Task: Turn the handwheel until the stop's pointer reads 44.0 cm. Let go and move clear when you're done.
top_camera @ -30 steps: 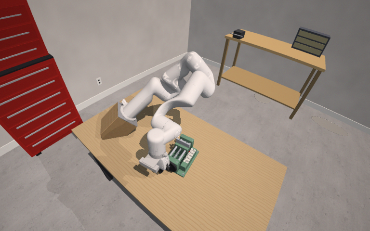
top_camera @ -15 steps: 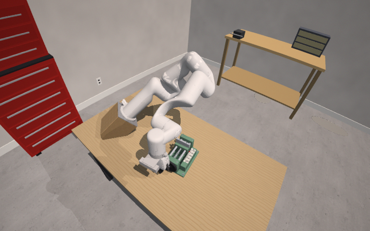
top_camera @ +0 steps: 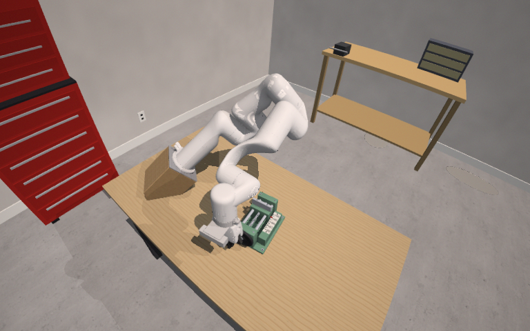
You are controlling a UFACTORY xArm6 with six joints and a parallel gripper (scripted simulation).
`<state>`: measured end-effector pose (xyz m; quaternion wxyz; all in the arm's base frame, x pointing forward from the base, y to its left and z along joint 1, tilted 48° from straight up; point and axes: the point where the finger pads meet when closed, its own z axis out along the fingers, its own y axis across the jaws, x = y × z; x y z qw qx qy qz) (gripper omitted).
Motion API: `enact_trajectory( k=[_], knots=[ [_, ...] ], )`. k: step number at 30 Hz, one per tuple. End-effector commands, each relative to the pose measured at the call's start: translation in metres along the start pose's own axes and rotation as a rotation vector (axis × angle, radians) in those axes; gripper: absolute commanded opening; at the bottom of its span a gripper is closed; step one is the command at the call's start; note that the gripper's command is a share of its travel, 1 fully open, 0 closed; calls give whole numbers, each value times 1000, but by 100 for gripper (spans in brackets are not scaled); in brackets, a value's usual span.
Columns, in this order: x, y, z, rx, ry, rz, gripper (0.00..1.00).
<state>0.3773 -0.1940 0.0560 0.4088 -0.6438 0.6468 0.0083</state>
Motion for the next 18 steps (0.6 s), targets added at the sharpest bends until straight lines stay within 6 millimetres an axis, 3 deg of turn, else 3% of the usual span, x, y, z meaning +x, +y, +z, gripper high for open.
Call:
enact_trajectory(
  k=[1,18],
  knots=[
    [1,0,-2,1,2,0,6],
    [1,0,-9,1,2,0,6]
  ],
)
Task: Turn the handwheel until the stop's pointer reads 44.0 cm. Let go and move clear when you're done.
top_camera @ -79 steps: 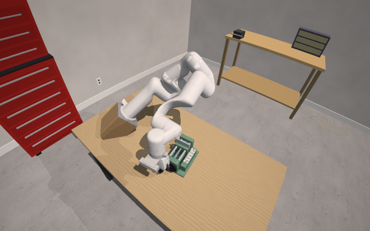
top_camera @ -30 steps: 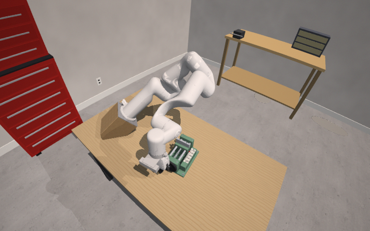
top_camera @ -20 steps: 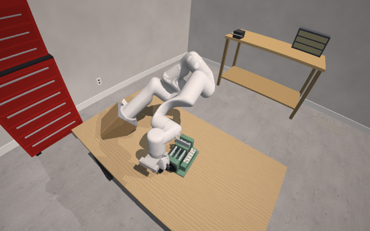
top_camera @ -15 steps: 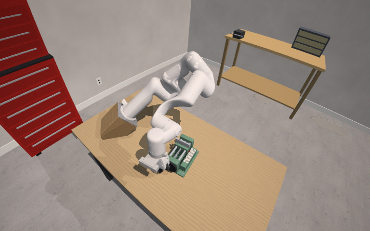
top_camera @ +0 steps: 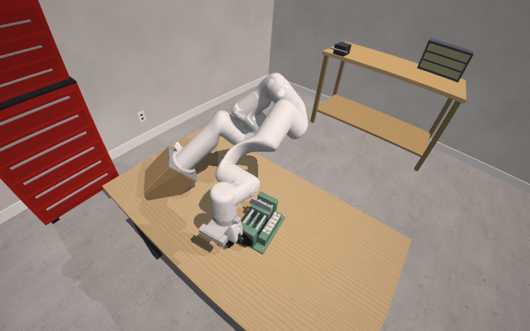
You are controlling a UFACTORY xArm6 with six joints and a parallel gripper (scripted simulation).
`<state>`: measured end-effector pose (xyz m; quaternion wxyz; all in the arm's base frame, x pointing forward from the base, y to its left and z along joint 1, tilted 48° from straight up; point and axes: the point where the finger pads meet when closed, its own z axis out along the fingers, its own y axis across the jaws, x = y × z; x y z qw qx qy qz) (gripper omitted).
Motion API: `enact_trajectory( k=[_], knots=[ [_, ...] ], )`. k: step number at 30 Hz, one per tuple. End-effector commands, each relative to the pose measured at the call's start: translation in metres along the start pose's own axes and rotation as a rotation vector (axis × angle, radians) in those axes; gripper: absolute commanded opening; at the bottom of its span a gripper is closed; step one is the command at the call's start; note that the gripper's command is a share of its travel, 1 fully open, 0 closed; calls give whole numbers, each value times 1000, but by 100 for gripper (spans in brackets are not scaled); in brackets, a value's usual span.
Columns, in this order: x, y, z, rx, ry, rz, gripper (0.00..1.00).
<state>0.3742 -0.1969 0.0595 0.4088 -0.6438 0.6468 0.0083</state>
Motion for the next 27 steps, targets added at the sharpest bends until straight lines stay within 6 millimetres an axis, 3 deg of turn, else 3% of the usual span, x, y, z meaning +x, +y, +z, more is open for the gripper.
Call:
enact_trajectory(
  k=[1,27],
  knots=[
    [1,0,-4,1,2,0,6],
    [1,-8,-22,1,2,0,6]
  ],
)
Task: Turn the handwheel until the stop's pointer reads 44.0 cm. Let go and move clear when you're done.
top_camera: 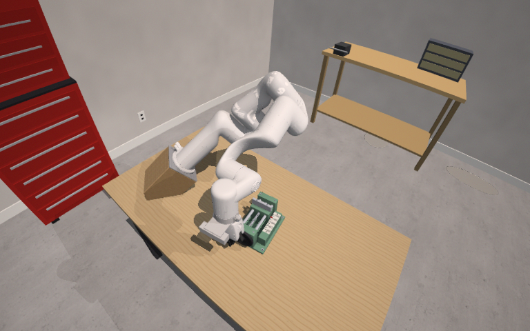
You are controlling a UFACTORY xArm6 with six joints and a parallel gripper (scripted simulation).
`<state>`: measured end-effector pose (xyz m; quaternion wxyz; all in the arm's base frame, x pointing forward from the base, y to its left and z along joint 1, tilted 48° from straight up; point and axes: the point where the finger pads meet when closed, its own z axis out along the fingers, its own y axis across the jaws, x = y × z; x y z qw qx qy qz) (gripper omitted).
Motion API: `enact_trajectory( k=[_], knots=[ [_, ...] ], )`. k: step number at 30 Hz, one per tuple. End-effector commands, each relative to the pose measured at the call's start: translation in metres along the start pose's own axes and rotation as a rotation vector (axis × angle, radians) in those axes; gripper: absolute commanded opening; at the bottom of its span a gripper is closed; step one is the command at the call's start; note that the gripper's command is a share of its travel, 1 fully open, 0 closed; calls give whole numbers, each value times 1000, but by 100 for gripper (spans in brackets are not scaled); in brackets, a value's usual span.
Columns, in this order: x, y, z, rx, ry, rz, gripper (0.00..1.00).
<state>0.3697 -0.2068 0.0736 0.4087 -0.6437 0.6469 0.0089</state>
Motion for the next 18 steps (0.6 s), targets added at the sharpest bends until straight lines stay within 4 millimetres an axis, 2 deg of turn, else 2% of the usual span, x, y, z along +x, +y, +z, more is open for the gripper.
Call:
enact_trajectory(
  k=[1,18],
  knots=[
    [1,-4,-6,2,3,-1,6],
    [1,-21,-16,2,3,-1,6]
  ],
)
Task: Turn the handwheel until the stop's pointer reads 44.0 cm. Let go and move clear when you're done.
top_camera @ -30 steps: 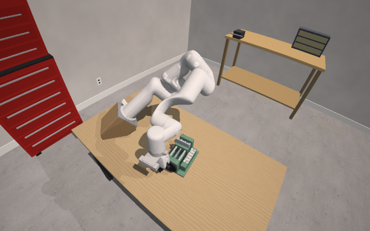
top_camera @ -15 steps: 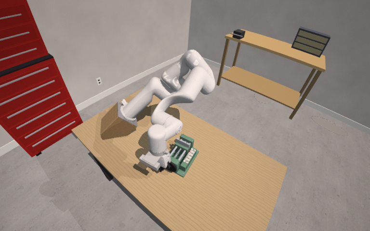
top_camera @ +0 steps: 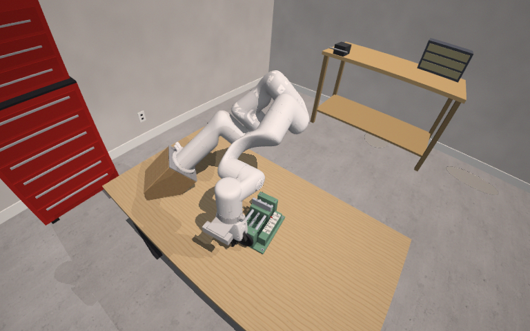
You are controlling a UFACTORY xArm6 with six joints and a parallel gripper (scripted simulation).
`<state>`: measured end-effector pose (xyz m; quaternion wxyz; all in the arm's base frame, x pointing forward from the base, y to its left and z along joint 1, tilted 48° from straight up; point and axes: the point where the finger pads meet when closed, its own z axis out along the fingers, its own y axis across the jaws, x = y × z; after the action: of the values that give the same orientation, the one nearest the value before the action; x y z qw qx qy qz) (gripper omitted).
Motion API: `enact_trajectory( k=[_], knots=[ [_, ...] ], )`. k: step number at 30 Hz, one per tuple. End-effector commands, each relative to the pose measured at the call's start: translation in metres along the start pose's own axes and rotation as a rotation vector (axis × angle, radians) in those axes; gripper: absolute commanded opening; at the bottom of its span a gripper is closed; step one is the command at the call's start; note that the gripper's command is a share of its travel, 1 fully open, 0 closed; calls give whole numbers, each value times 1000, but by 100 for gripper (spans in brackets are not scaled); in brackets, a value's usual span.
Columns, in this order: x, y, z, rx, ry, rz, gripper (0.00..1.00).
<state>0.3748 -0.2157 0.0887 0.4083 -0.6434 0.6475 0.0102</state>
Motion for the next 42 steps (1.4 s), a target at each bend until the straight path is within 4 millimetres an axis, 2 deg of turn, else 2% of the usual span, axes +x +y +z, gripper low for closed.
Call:
enact_trajectory(
  k=[1,17,27,29,42],
  knots=[
    [1,-9,-4,3,4,-3,6],
    [1,-33,0,3,4,-3,6],
    [1,-47,17,3,4,-3,6],
    [1,-47,17,3,4,-3,6],
    [1,-45,47,3,4,-3,6]
  ],
)
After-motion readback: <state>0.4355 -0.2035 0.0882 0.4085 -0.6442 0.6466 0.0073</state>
